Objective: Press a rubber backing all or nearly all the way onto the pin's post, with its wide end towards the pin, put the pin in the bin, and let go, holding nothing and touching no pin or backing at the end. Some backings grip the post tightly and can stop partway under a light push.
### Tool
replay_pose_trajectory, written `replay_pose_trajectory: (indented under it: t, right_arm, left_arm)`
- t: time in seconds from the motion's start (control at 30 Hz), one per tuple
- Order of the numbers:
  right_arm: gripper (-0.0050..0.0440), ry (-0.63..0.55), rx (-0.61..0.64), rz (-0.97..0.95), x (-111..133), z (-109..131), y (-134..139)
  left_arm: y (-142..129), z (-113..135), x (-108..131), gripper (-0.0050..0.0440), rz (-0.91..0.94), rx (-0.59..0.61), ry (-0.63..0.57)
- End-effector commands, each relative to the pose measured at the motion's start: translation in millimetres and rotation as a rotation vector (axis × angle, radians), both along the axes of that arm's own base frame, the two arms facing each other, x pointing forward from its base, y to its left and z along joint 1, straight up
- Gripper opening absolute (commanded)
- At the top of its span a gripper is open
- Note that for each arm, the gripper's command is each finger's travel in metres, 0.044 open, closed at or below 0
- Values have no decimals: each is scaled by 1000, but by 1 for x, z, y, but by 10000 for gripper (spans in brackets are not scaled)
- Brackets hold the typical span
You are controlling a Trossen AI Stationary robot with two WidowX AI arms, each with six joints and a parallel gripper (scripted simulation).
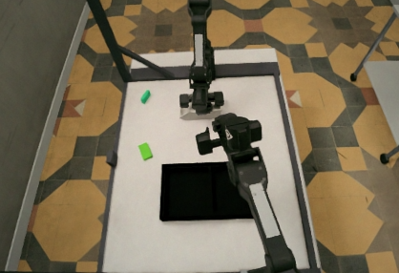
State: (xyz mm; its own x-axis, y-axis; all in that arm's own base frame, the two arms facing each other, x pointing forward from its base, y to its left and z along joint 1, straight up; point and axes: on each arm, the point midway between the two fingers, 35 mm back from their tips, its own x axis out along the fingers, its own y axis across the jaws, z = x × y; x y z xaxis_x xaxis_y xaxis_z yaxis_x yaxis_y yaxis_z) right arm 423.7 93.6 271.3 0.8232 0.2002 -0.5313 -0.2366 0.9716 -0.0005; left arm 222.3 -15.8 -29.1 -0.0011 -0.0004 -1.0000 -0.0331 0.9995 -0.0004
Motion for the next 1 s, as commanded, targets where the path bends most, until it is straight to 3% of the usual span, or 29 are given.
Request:
replay_pose_trajectory:
  t: [0.0, 0.03, 0.07, 0.17, 0.7, 0.97]
  right_arm:
    - [440, -23, 6, 0, -1, 10, 0]
    - [440, -23, 6, 0, -1, 10, 0]
    - [440, -23, 6, 0, -1, 10, 0]
    - [440, -23, 6, 0, -1, 10, 0]
    - [440, -23, 6, 0, -1, 10, 0]
    - [440, -23, 6, 0, -1, 10, 0]
  left_arm:
    - [0, 4, 5, -50, 1, 0, -21]
    - [0, 4, 5, -50, 1, 0, -21]
    - [0, 4, 5, 24, 1, 0, -21]
    - [0, 4, 5, 90, 1, 0, -21]
    - [-1, 30, 9, 90, 3, -2, -39]
    - [0, 98, 7, 90, 3, -2, -40]
